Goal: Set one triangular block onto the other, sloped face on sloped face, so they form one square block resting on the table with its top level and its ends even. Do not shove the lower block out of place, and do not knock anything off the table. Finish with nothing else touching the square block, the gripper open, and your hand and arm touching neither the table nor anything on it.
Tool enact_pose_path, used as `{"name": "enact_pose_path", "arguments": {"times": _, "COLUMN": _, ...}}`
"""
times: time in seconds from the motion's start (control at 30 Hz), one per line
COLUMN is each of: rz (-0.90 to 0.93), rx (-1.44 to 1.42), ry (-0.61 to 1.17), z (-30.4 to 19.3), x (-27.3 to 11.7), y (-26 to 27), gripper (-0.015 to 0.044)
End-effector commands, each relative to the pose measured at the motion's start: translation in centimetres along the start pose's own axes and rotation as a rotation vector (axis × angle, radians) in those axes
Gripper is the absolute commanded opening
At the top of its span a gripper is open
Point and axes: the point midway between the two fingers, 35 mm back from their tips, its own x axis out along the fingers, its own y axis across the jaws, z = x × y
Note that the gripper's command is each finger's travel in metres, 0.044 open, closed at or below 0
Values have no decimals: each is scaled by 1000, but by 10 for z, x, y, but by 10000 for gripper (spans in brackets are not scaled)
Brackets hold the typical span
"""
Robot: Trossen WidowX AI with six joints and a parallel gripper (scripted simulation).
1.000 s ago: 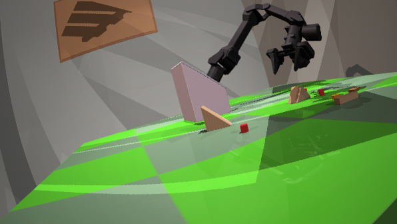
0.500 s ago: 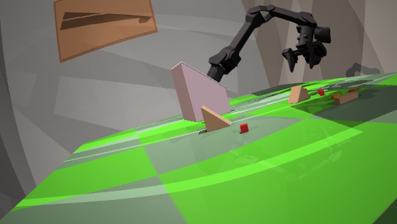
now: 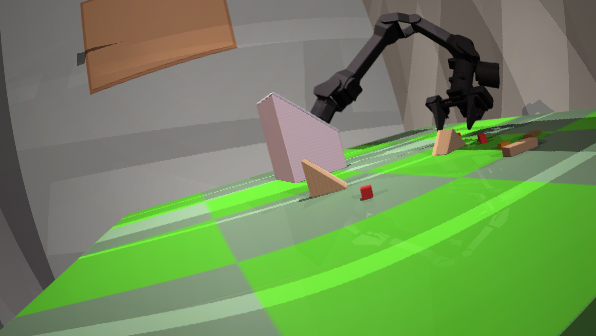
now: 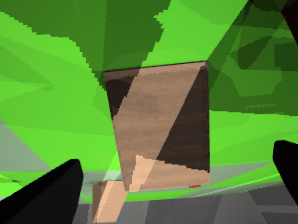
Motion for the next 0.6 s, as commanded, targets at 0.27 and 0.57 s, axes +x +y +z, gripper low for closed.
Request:
{"name": "enact_pose_path", "arguments": {"times": 0.27, "rz": 12, "rx": -4, "ry": 3, "z": -2, "x": 37, "y": 6, "gripper": 440}}
{"name": "enact_pose_path", "arguments": {"times": 0.57, "rz": 10, "rx": -1, "ry": 6, "z": -3, "x": 36, "y": 5, "gripper": 335}}
